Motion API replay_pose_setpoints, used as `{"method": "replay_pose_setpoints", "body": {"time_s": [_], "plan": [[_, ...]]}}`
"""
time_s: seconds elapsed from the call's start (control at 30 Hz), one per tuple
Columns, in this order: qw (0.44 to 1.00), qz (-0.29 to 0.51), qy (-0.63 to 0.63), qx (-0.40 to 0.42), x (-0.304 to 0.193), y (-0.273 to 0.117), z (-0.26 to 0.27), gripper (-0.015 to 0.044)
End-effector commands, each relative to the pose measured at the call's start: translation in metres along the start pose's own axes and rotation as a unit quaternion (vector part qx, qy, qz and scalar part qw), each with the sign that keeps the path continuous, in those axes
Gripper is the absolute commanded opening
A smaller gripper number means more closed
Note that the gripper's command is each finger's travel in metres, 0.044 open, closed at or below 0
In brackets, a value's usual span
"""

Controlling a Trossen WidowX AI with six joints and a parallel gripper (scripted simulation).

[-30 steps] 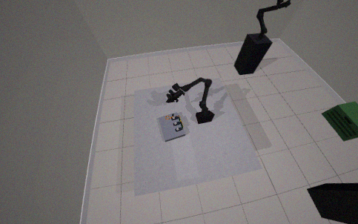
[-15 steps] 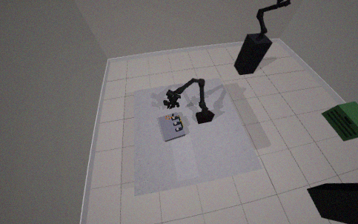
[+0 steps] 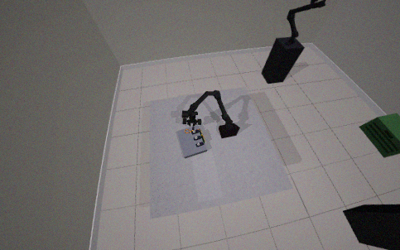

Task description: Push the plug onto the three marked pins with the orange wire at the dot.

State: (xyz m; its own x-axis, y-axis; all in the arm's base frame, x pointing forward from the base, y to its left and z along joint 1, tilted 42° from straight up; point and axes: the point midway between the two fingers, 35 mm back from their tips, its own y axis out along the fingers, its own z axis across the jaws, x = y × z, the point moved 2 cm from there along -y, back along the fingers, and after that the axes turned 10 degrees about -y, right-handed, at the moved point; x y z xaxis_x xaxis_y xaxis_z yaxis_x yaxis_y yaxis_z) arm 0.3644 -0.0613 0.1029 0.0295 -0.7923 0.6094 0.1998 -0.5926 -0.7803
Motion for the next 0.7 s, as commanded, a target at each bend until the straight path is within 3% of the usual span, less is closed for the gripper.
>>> {"method": "replay_pose_setpoints", "body": {"time_s": [0.0, 0.67], "plan": [[0.998, -0.026, 0.029, -0.044, -0.005, 0.011, -0.003, 0.0115], [0.995, -0.045, 0.045, -0.071, -0.005, 0.046, -0.010, 0.0115]]}}
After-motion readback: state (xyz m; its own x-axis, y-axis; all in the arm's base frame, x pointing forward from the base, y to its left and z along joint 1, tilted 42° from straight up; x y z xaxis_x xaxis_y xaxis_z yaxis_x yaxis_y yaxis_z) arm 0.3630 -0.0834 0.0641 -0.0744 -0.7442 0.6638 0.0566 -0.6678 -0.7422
